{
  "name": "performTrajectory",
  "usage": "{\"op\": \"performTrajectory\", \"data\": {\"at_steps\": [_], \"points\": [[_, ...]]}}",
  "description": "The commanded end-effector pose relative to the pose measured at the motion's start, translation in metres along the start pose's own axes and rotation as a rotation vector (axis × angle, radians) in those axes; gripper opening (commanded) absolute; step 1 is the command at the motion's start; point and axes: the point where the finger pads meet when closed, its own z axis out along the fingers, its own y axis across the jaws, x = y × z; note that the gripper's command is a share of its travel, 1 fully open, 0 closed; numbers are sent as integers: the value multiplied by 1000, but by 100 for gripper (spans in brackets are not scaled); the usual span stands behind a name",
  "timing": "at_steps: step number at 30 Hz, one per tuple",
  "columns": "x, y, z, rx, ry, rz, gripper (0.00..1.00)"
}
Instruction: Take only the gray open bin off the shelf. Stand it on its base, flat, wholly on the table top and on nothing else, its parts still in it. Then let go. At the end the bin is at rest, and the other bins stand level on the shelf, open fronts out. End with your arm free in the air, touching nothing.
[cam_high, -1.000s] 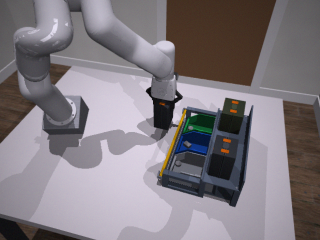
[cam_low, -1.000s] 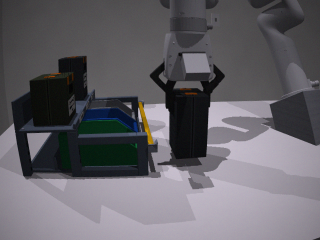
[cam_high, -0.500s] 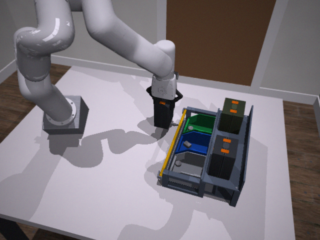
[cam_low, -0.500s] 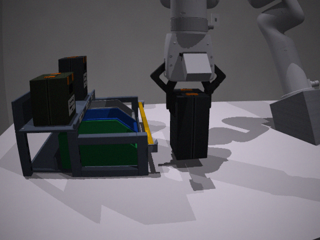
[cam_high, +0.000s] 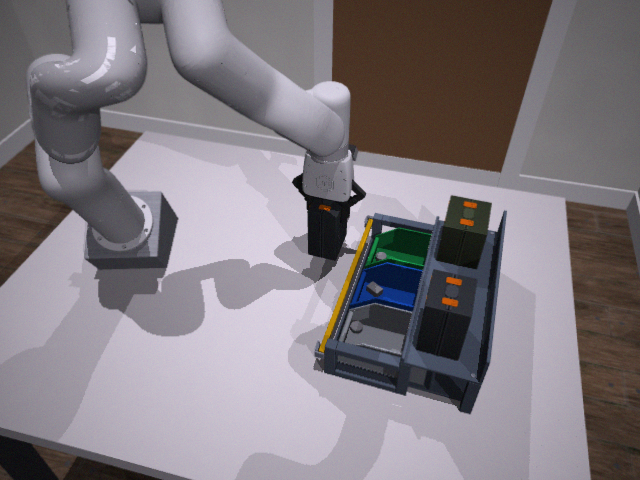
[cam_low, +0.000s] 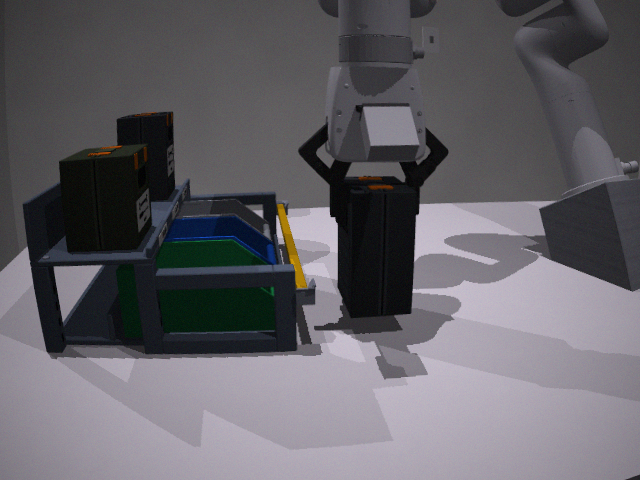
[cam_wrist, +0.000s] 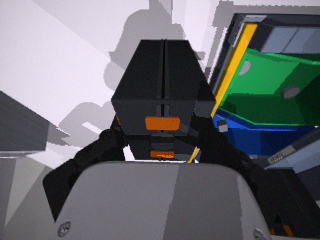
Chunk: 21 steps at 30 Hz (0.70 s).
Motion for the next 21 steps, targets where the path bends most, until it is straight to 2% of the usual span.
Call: {"op": "performTrajectory", "data": {"at_steps": [1,21], "points": [[0,2,-2,-4,3,0,0],[-4,3,-2,-4,3,0,0]]}}
